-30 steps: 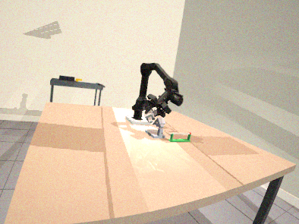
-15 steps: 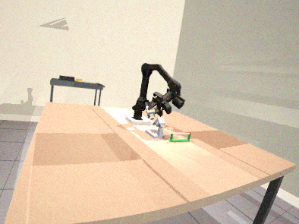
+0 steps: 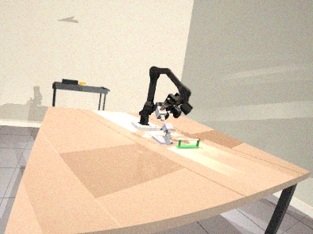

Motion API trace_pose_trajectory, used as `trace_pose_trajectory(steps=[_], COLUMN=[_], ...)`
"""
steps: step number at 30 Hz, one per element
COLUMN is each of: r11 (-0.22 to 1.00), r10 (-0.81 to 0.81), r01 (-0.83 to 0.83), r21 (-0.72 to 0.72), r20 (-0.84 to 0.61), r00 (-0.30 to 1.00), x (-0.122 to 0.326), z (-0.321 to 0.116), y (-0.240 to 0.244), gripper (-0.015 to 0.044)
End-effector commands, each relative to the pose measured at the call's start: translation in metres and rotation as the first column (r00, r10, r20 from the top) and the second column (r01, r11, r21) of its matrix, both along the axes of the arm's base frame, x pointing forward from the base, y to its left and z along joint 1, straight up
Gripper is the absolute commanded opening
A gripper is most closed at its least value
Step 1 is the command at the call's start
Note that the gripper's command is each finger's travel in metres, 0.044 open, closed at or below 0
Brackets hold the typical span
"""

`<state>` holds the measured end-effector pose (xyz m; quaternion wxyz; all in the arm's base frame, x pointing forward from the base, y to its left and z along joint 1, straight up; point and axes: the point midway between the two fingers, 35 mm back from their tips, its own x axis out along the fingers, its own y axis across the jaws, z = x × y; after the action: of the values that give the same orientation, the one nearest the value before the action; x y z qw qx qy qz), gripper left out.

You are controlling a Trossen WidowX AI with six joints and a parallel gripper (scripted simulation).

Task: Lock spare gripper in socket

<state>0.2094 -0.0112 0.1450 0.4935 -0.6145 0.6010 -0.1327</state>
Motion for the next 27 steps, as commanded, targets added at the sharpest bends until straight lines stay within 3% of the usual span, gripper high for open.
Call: trace_pose_trajectory(steps=[1,27], r11=[0.996,0.99], r10=[0.068,0.108], r01=[-0.069,-0.11], r21=[-0.064,-0.091], r20=[-0.017,-0.024], r00=[0.998,0.994], x=[0.0,0.021], z=[0.005,-0.009], y=[0.004,0.006], gripper=[0.0,0.0])
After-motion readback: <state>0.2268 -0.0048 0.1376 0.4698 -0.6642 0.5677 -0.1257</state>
